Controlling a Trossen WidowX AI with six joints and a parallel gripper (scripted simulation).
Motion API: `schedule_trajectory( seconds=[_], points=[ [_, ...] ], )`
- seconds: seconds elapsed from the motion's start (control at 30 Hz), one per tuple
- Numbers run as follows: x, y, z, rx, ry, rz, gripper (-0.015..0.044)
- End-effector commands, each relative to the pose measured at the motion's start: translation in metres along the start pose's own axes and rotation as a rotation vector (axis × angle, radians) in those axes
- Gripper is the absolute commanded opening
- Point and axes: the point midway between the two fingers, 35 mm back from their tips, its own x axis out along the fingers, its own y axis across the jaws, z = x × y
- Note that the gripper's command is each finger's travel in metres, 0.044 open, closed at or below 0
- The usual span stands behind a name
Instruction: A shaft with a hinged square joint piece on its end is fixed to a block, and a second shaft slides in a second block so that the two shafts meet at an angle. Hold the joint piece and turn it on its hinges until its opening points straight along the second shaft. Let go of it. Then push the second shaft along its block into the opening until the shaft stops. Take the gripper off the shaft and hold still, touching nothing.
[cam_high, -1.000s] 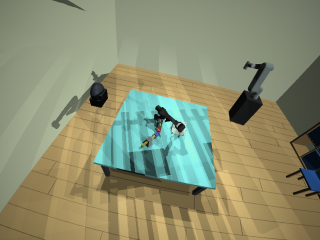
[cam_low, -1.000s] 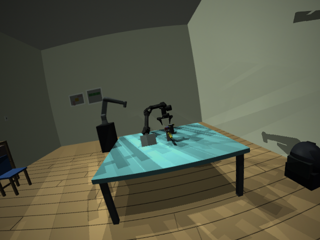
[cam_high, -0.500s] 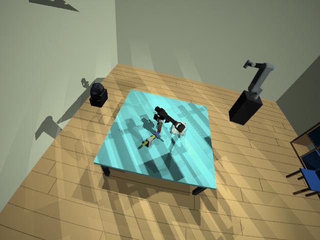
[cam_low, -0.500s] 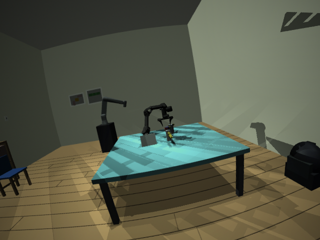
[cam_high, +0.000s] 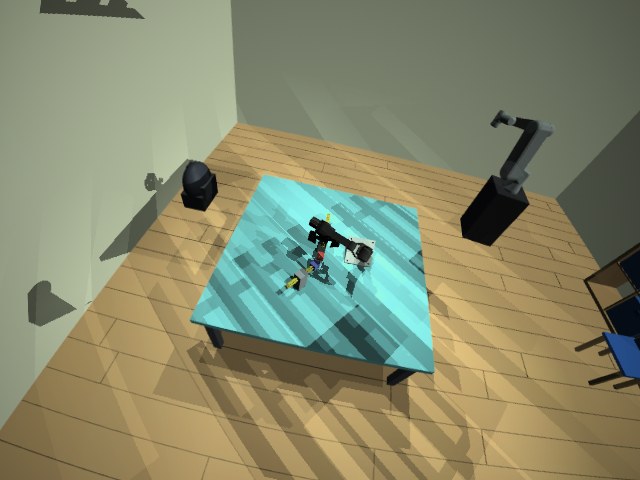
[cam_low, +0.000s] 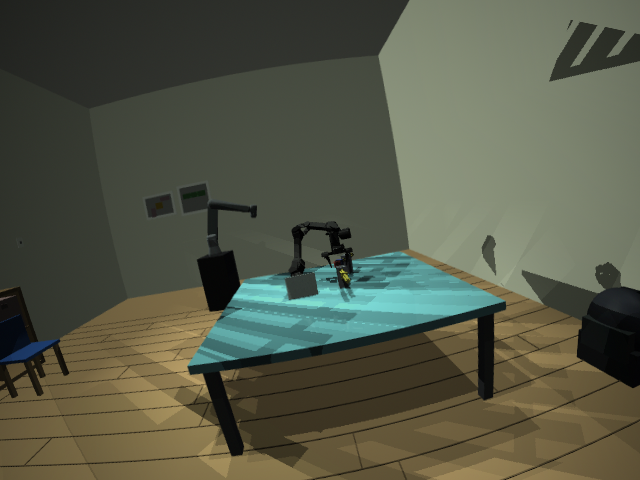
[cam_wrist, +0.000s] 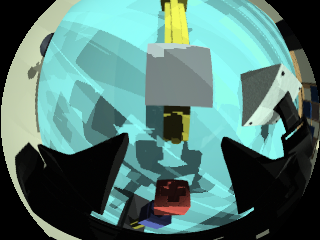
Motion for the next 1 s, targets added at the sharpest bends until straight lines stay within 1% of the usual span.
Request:
schedule_trajectory(
  seconds=[0.0, 0.1, 0.47, 0.67, 0.97],
  points=[
    [0.01, -0.002, -0.003, 0.005, 0.004, 0.004, 0.044],
    [0.008, -0.001, -0.011, 0.005, 0.003, 0.004, 0.044],
    [-0.005, -0.002, -0.07, 0.004, 0.006, 0.004, 0.044],
    [-0.004, -0.002, -0.071, 0.004, 0.006, 0.004, 0.044],
    [0.011, -0.002, -0.072, 0.004, 0.006, 0.004, 0.044]
  ],
)
